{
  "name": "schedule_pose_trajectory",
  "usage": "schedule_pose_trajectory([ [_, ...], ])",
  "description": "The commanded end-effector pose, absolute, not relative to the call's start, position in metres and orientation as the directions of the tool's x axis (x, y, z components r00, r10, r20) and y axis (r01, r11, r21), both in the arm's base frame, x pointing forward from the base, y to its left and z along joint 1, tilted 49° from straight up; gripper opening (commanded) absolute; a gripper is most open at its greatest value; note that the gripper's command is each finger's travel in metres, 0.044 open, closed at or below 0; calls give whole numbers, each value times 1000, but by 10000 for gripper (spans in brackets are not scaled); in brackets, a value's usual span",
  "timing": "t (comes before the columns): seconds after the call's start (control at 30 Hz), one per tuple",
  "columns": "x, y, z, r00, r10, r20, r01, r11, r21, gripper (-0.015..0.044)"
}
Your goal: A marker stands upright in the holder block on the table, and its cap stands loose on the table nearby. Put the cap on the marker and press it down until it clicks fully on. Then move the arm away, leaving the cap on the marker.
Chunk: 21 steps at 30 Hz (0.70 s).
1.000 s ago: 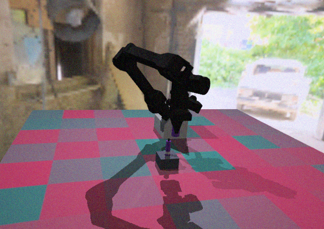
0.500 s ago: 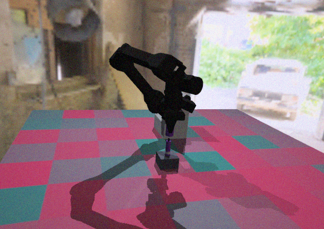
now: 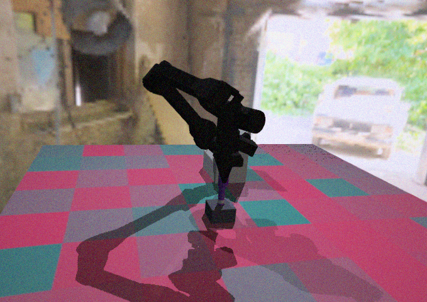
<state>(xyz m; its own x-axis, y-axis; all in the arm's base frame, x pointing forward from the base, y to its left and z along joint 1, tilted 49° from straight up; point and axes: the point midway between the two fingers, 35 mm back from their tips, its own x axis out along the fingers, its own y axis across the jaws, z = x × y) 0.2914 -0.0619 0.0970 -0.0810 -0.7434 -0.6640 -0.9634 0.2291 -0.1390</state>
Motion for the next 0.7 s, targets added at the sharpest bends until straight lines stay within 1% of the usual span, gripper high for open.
schedule_pose_trajectory([
  [0.0, 291, -67, 94, -79, -746, -662, -965, 224, -138, 0],
  [0.67, 287, -88, 76, -79, -748, -659, -965, 224, -139, 0],
])
